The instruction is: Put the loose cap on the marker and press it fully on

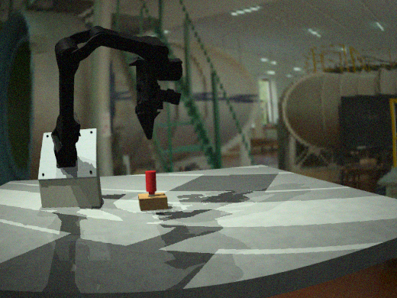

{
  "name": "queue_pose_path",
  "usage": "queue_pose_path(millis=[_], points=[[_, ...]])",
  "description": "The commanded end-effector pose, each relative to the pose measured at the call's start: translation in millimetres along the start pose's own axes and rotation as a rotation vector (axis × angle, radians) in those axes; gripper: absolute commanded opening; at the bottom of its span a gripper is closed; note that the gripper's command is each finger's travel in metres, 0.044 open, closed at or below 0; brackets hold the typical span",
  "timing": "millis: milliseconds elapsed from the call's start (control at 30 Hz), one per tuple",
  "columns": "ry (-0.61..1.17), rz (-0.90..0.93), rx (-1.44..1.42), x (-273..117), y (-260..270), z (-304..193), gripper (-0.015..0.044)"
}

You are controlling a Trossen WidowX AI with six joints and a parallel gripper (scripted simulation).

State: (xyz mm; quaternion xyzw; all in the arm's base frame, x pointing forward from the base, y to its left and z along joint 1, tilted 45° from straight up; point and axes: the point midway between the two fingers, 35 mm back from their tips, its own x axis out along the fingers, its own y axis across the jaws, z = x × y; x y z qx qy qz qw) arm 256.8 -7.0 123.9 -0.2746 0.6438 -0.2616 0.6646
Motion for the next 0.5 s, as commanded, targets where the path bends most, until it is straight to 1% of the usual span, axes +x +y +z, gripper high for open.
queue_pose_path(millis=[0,467], points=[[0.005,0.005,0.007,-6.6,-0.4,-0.9,0.0026],[0.005,0.005,0.007,-6.6,-0.4,-0.9,0.0394]])
